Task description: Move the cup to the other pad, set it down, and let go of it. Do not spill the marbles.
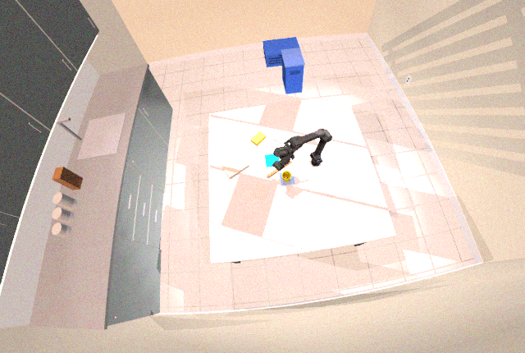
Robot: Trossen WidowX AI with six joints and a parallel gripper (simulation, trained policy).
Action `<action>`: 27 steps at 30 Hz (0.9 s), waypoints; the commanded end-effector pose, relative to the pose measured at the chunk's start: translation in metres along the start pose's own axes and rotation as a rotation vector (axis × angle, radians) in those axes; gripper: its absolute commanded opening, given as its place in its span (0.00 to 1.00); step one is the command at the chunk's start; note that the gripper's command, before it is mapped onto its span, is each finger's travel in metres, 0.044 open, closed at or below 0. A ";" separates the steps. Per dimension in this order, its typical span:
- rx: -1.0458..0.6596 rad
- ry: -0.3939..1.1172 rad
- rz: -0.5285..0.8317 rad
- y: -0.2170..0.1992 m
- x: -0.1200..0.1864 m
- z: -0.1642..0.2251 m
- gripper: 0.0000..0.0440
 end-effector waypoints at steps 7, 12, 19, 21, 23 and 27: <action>-0.044 0.064 0.141 -0.009 -0.020 0.005 0.34; -0.061 0.097 0.219 -0.016 -0.030 0.009 0.34; -0.082 0.136 0.328 -0.027 -0.043 0.014 0.35; -0.088 0.146 0.359 -0.030 -0.047 0.015 0.35; -0.095 0.155 0.389 -0.033 -0.050 0.016 0.35; -0.109 0.168 0.444 -0.038 -0.058 0.019 0.36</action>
Point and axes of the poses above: the point midway between the two fingers, 35 mm back from their tips, its own x axis back along the fingers, its own y axis across the jaws, z = x × y, the point moved 6 cm from there along x, back along the fingers, and after that the axes turned 8 degrees about x, right-handed, at the moved point
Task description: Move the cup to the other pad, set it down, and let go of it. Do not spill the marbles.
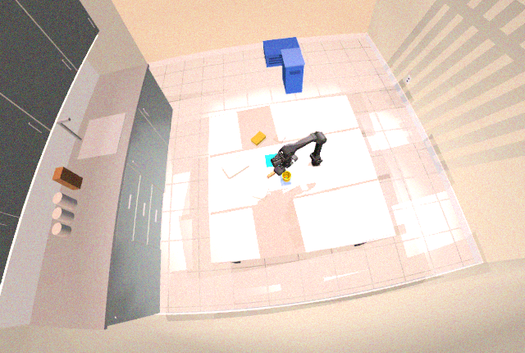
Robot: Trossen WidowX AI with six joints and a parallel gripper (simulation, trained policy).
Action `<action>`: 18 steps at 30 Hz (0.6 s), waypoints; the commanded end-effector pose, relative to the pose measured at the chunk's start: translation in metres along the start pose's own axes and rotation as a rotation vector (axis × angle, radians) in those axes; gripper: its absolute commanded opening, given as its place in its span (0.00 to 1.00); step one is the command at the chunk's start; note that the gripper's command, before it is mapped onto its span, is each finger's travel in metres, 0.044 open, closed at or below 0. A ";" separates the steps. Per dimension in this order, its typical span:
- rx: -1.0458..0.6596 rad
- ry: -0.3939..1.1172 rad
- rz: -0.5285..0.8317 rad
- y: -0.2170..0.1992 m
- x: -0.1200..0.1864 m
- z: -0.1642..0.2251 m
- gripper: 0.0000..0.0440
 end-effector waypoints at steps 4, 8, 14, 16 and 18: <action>-0.026 0.015 0.084 -0.003 -0.018 0.001 0.37; -0.042 0.018 0.120 -0.004 -0.029 0.002 0.38; -0.061 0.021 0.164 -0.006 -0.046 0.004 0.40; -0.066 0.021 0.176 -0.007 -0.051 0.005 0.40; -0.070 0.022 0.188 -0.007 -0.057 0.006 0.41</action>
Point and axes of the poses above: the point midway between the two fingers, 35 mm back from their tips, its own x axis back along the fingers, its own y axis across the jaws, z = x × y, the point moved 6 cm from there along x, back along the fingers, and after that the axes turned 8 degrees about x, right-handed, at the moved point
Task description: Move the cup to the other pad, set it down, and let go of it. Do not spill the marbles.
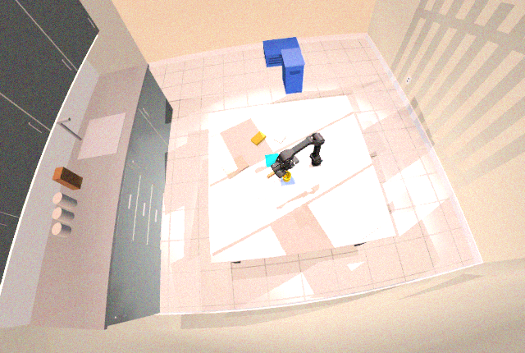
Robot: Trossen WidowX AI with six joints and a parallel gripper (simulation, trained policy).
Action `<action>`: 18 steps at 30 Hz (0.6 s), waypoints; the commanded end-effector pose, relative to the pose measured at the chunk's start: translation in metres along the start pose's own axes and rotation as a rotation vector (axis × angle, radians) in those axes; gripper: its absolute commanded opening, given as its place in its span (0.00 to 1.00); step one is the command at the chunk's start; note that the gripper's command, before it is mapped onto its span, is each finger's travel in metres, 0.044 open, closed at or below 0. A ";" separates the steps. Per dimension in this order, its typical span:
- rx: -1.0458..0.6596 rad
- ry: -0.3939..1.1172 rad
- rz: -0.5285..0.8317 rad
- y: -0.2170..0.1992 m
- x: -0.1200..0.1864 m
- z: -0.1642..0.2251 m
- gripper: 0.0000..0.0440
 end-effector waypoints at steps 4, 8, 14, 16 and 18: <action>-0.011 -0.001 0.043 0.002 -0.019 0.002 0.42; -0.010 -0.002 0.059 0.002 -0.031 0.003 0.42; 0.001 -0.003 0.076 0.002 -0.048 0.005 0.42; 0.008 -0.003 0.081 0.003 -0.054 0.005 0.42; 0.016 -0.003 0.085 0.003 -0.061 0.006 0.42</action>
Point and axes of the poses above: the point midway between the two fingers, 35 mm back from their tips, its own x axis back along the fingers, its own y axis across the jaws, z = x × y, the point moved 6 cm from there along x, back along the fingers, and after that the axes turned 8 degrees about x, right-handed, at the moved point
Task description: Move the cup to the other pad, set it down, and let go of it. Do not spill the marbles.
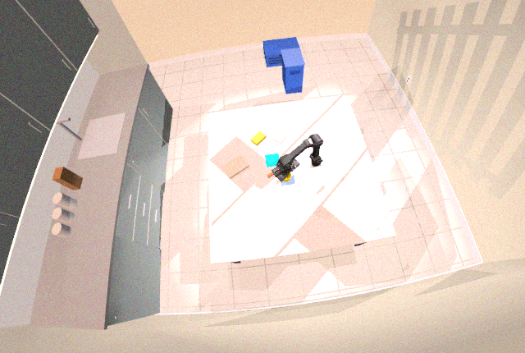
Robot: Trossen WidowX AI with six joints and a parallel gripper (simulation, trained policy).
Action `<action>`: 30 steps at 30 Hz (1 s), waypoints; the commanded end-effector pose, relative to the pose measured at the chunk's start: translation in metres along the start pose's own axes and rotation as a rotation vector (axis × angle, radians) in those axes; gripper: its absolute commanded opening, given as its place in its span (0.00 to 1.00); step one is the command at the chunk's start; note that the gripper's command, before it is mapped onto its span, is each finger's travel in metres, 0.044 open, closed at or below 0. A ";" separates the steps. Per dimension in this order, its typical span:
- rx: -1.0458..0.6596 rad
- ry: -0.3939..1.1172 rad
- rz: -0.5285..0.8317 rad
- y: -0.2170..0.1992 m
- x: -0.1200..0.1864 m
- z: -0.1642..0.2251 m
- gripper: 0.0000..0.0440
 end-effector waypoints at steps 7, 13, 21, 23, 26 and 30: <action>0.057 -0.001 0.018 0.002 -0.028 0.002 0.31; 0.094 -0.016 0.010 0.000 -0.032 0.000 0.01; 0.072 -0.029 -0.036 -0.001 -0.016 -0.004 0.00; 0.062 -0.031 -0.050 -0.002 -0.011 -0.006 0.00; 0.038 -0.032 -0.070 -0.004 -0.002 -0.008 0.00; -0.003 -0.033 -0.100 -0.008 0.011 -0.013 0.00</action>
Point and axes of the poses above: the point midway between the two fingers, 35 mm back from their tips, its own x axis back along the fingers, its own y axis across the jaws, z = x × y, the point moved 6 cm from there along x, back along the fingers, and after that the axes turned 8 degrees about x, right-handed, at the moved point
